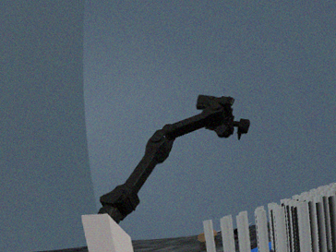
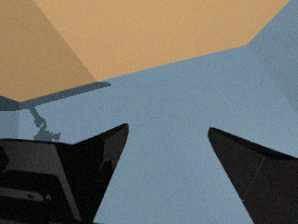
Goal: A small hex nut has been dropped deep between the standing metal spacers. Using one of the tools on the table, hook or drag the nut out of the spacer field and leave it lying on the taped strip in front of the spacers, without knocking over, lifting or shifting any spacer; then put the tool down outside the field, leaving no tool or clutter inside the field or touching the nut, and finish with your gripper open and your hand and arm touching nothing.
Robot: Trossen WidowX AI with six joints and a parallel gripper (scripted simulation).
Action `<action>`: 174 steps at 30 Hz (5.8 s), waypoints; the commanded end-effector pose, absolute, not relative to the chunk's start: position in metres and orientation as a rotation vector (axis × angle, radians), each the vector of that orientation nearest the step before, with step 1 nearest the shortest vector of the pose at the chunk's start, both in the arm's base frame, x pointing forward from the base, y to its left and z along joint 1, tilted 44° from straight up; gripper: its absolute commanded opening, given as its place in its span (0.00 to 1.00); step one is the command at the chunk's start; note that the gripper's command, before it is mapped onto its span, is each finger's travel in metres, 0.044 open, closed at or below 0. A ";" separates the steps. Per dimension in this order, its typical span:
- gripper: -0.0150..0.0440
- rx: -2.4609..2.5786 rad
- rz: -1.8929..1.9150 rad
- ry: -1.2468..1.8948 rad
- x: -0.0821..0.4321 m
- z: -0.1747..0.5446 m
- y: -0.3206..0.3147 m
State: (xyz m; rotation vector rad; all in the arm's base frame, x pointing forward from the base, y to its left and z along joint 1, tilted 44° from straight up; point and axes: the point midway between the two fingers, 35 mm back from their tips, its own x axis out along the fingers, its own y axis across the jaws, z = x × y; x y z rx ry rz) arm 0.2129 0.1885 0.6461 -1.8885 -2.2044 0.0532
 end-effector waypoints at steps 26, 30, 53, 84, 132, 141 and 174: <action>1.00 -0.803 0.571 -0.627 0.468 0.438 0.085; 1.00 -0.599 0.517 -0.401 0.485 0.381 0.056; 1.00 0.369 -0.179 0.492 0.390 0.068 -0.082; 1.00 0.369 -0.179 0.492 0.390 0.068 -0.082; 1.00 2.267 -0.216 1.964 0.160 0.299 0.206; 1.00 2.269 -0.213 1.966 0.167 0.260 0.248; 0.73 2.270 -0.212 1.966 0.169 0.255 0.255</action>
